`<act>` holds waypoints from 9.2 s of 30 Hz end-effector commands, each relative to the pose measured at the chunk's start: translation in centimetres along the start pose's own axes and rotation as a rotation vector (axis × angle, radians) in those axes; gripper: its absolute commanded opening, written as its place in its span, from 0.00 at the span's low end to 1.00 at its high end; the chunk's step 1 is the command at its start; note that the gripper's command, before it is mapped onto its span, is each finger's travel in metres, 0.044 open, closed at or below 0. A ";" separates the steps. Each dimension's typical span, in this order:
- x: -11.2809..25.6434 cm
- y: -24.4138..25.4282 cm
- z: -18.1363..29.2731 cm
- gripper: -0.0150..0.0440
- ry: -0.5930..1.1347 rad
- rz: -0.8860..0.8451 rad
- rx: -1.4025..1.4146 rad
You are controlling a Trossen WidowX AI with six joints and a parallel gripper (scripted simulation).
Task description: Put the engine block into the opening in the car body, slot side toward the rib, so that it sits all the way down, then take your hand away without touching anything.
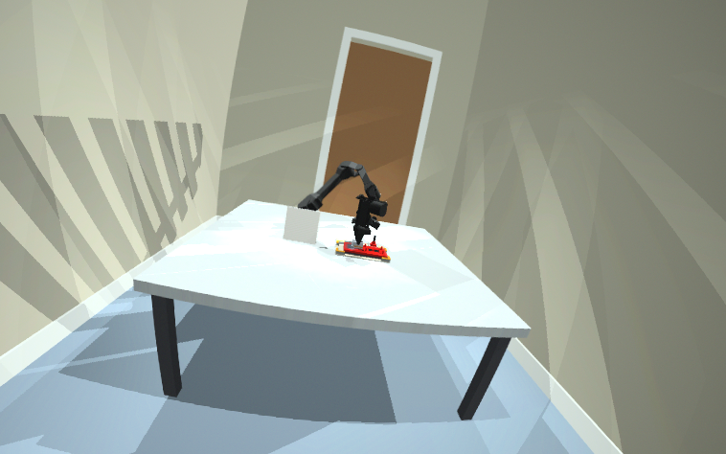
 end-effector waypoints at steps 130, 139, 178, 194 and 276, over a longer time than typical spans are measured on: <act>2.1 -2.7 -7.8 0.52 -0.001 -0.005 -0.101; 1.8 -2.8 -7.8 0.52 -0.001 -0.005 -0.102; 1.6 -2.8 -7.8 0.52 -0.001 -0.005 -0.104; 1.5 -2.8 -7.8 0.52 -0.001 -0.005 -0.104; 0.9 -2.8 -7.8 0.52 -0.001 -0.005 -0.104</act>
Point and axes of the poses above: the point midway between the two fingers, 35 mm back from their tips, its own x axis back along the fingers, its own y axis across the jaws, z = x × y, the point moved 7 cm from there along x, back along the fingers, and after that the axes turned 11 degrees about x, right-handed, at the moved point
